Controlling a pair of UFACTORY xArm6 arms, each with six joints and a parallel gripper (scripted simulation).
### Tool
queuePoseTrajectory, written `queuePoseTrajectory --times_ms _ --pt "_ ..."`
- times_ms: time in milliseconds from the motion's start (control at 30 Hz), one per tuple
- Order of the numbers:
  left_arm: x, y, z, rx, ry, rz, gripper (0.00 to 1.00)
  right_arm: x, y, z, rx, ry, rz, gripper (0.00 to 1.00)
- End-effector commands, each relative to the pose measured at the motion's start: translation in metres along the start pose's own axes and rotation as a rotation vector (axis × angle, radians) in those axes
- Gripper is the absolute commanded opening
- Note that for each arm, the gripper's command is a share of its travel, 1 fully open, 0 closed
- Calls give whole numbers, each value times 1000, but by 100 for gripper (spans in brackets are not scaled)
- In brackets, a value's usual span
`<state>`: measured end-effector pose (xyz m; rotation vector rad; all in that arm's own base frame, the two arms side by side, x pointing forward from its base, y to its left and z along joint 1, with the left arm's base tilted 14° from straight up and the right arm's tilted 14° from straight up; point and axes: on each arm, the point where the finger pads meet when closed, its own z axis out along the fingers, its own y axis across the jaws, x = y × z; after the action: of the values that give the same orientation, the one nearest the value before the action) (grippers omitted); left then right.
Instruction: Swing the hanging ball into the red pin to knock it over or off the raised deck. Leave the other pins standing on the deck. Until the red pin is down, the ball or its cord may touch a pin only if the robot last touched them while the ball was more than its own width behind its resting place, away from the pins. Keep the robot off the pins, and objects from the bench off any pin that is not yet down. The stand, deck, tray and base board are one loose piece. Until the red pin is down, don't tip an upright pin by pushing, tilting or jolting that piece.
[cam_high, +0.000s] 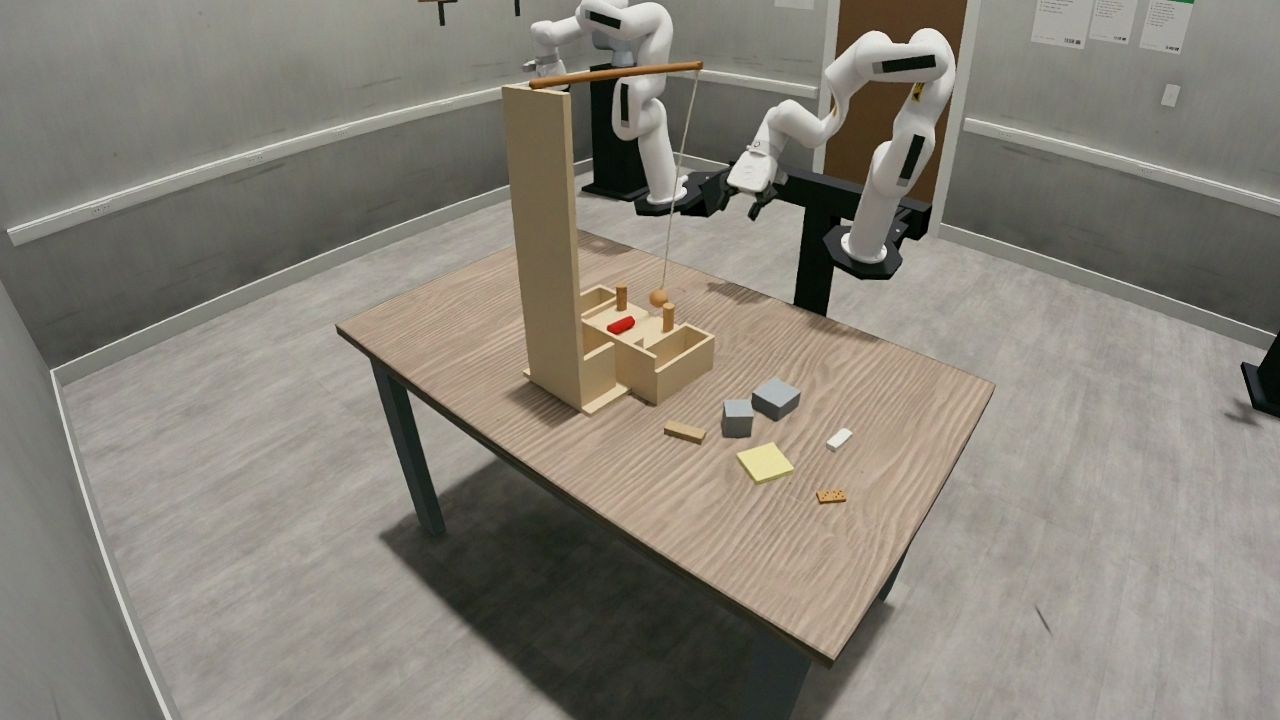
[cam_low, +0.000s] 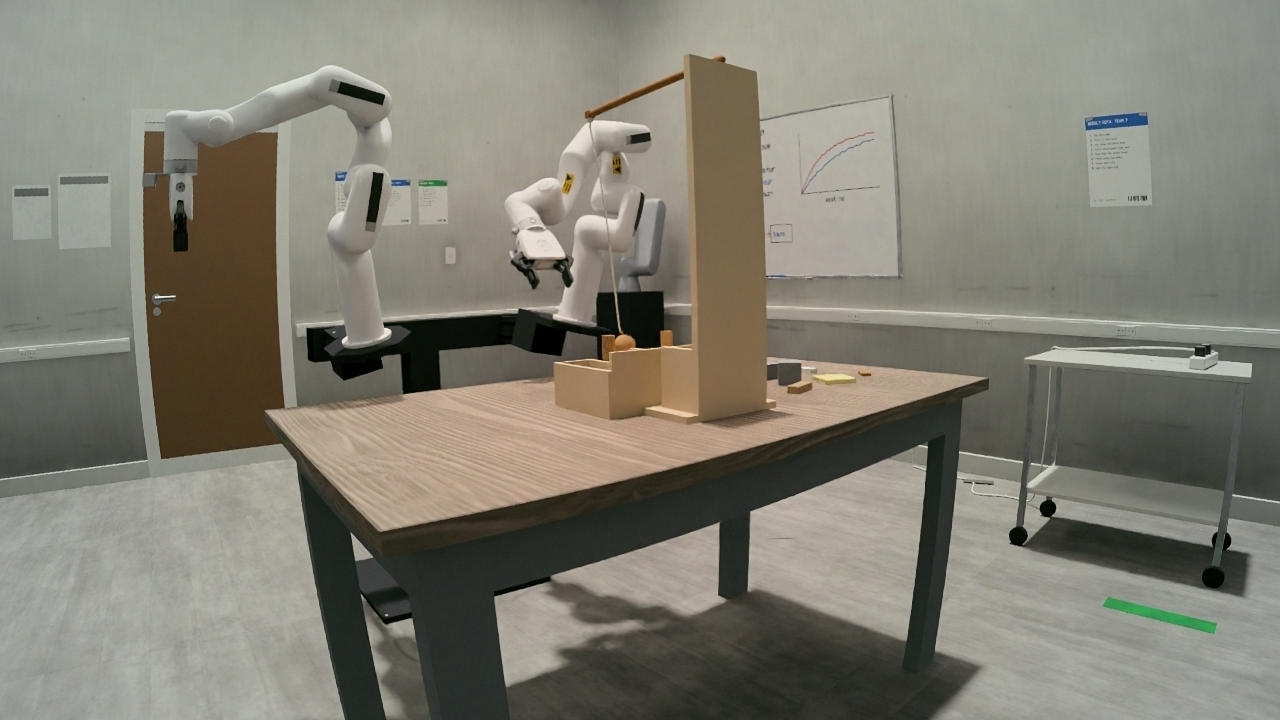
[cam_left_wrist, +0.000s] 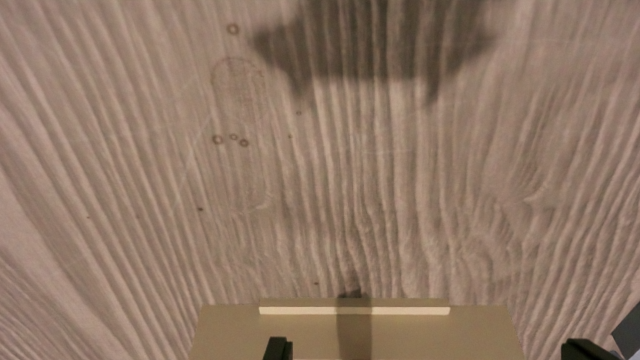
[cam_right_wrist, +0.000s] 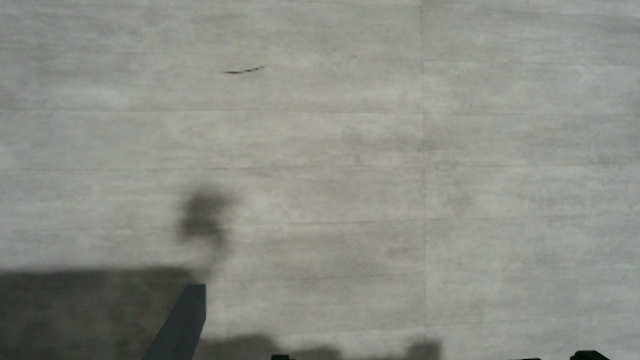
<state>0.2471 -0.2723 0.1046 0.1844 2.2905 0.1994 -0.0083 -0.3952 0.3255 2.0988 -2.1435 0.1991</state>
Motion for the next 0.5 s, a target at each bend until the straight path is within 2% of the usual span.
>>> queuePoseTrajectory --times_ms 0,167,233,333,467 --pt "-12 0 -46 1 -1 -2 100 1 0 -1 0 4 0 100" --pt "-25 -1 -104 1 -1 -2 100 1 0 -1 0 4 0 100" --pt "-25 -1 -104 1 -1 -2 100 1 0 -1 0 4 0 100" --pt "-32 0 -134 1 -1 -2 100 1 0 -1 0 4 0 100" --pt "-36 0 -148 1 0 -2 100 1 0 -1 0 4 0 100"
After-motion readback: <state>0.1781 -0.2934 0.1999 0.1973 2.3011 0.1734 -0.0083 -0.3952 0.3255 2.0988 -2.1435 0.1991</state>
